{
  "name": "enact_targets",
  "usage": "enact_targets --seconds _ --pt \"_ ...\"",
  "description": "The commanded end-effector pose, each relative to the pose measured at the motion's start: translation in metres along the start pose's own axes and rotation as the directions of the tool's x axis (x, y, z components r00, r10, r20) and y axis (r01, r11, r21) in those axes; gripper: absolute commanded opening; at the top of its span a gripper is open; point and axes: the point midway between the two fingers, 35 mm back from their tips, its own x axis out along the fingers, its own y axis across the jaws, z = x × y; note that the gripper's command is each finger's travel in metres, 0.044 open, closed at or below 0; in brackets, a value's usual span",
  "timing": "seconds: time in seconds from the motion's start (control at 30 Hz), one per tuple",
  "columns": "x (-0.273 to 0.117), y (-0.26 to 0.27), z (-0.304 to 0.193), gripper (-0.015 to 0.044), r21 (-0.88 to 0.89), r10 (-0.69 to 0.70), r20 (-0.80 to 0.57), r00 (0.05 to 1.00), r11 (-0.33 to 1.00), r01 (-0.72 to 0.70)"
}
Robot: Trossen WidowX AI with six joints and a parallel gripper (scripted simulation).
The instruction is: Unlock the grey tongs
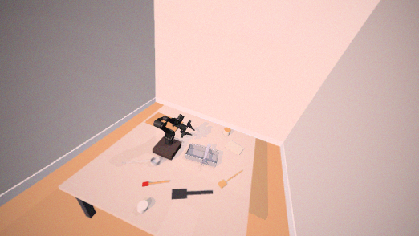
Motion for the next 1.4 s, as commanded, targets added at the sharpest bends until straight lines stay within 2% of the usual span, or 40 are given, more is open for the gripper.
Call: enact_targets --seconds 0.0,0.13,0.3,0.4,0.5,0.6,0.7,0.8,0.93,1.07,1.2,1.3,1.37 --pt "0.036 0.005 -0.002 0.026 0.681 0.186 0.135 0.973 0.696 -0.227" --pt "0.059 0.013 -0.006 0.026 0.917 0.275 0.212 0.938 0.275 -0.288" --pt "0.086 0.026 -0.014 0.026 0.948 0.352 0.307 0.884 -0.193 -0.253" --pt "0.102 0.037 -0.021 0.026 0.879 0.383 0.357 0.852 -0.445 -0.169" --pt "0.113 0.045 -0.026 0.026 0.765 0.396 0.396 0.828 -0.641 -0.059" --pt "0.123 0.053 -0.031 0.026 0.609 0.402 0.432 0.807 -0.79 0.068" --pt "0.133 0.062 -0.037 0.026 0.42 0.403 0.465 0.788 -0.884 0.204" --pt "0.142 0.071 -0.043 0.026 0.212 0.399 0.496 0.771 -0.917 0.339" --pt "0.153 0.084 -0.051 0.026 -0.075 0.388 0.531 0.753 -0.864 0.498" --pt "0.163 0.098 -0.06 0.026 -0.344 0.371 0.561 0.74 -0.708 0.616" --pt "0.171 0.113 -0.07 0.026 -0.565 0.35 0.585 0.732 -0.471 0.677" --pt "0.175 0.12 -0.074 0.026 -0.655 0.339 0.594 0.729 -0.321 0.683" --pt "0.175 0.121 -0.074 0.026 -0.661 0.338 0.595 0.729 -0.31 0.683"
